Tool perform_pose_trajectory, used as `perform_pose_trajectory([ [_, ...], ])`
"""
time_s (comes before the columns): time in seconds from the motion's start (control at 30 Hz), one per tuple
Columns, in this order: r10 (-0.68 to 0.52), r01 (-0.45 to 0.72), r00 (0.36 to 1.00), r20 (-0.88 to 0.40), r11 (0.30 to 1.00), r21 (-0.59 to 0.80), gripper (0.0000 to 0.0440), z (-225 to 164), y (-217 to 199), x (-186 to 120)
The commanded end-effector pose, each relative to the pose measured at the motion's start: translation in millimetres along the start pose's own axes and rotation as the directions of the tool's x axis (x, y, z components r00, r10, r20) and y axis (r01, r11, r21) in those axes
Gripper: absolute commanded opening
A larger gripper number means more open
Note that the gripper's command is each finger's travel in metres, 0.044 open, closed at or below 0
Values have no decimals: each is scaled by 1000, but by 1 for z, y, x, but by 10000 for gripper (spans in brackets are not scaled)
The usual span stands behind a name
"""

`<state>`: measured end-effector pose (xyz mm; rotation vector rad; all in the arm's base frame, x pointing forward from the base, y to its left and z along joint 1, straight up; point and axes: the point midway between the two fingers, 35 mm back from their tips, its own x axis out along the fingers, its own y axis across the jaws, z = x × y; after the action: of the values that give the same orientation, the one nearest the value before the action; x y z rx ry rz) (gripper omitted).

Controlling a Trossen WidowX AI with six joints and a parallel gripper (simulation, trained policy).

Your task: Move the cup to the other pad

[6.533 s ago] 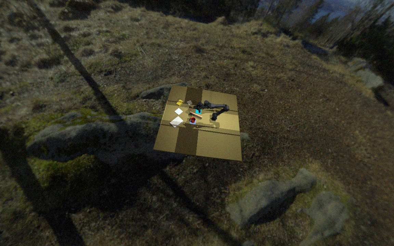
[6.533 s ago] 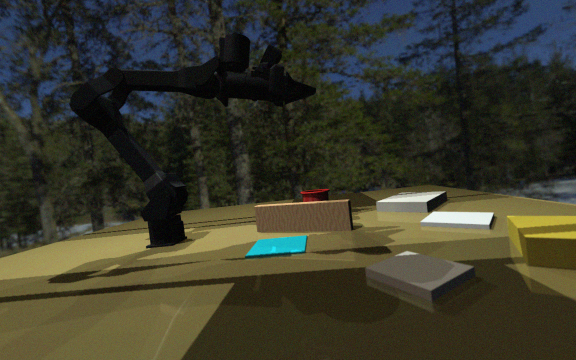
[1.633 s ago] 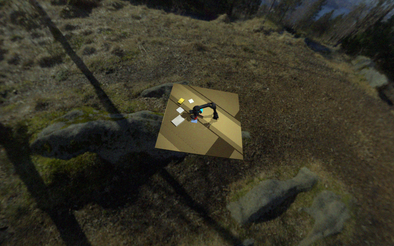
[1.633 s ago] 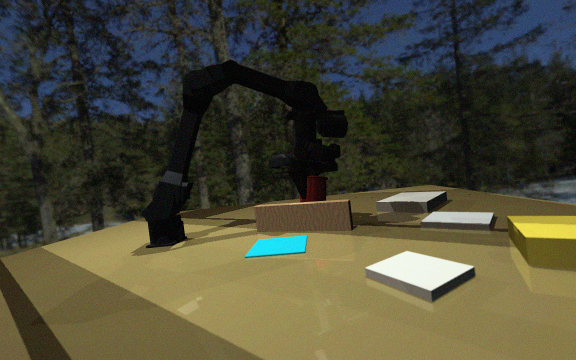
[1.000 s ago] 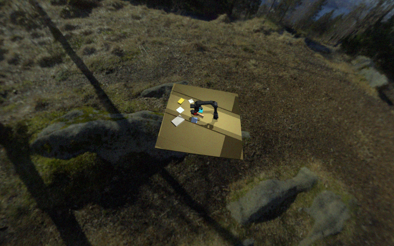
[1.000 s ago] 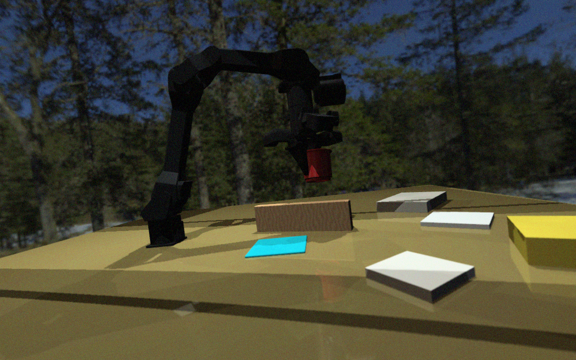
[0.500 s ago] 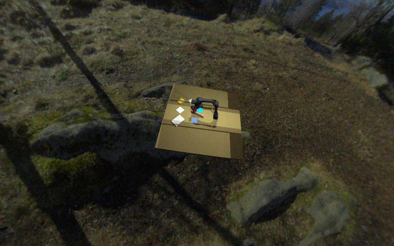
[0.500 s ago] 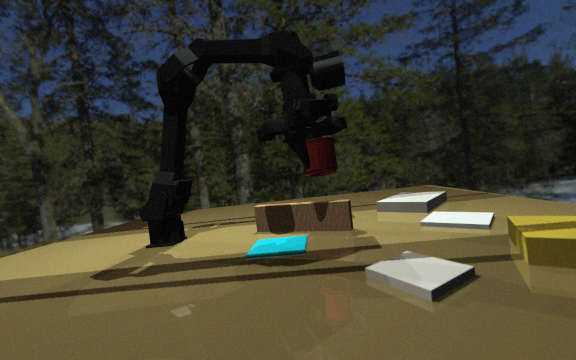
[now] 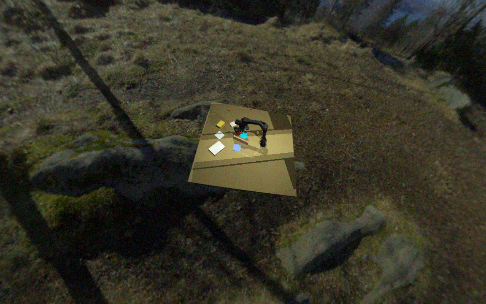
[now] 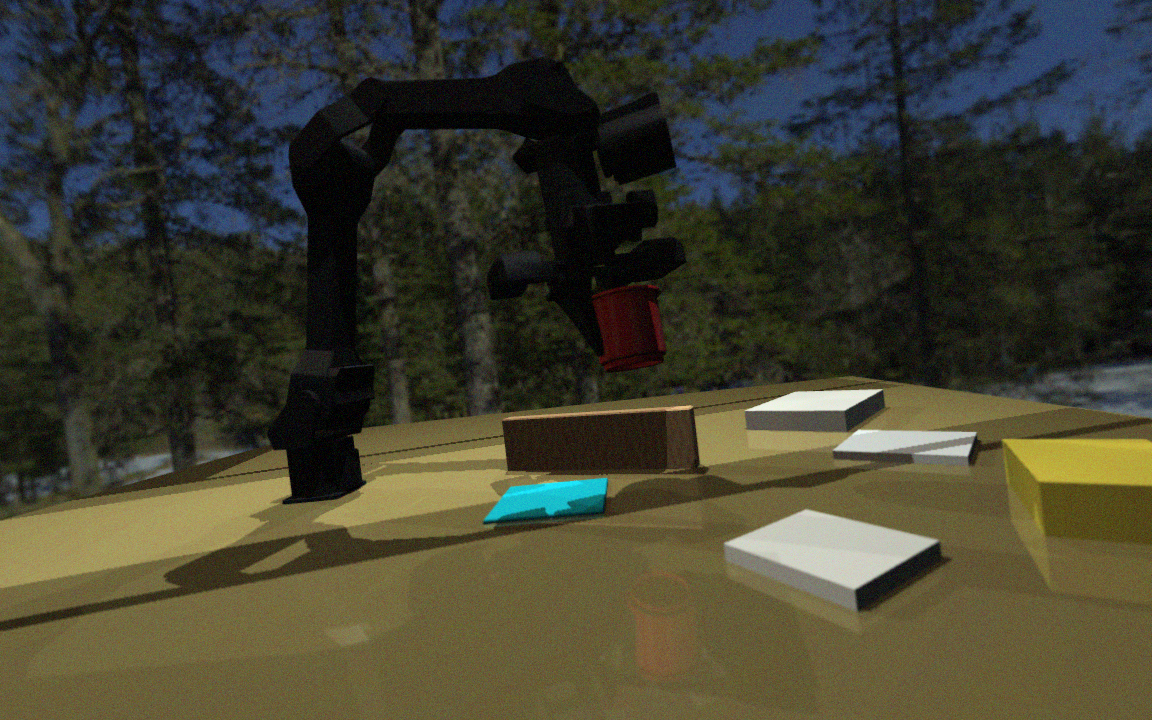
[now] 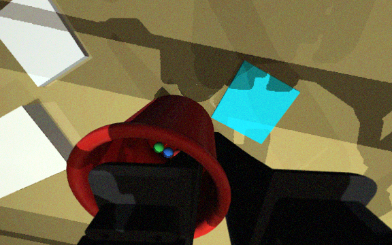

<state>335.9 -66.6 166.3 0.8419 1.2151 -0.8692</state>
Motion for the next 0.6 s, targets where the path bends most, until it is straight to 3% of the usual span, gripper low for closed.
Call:
perform_pose_trajectory([
  [0.0, 0, 0, 1000, 11, 1000, 13, 0, 6, -7, 3],
  [0.57, -13, 11, 1000, 20, 995, 97, 0, 22, -40, 36],
])
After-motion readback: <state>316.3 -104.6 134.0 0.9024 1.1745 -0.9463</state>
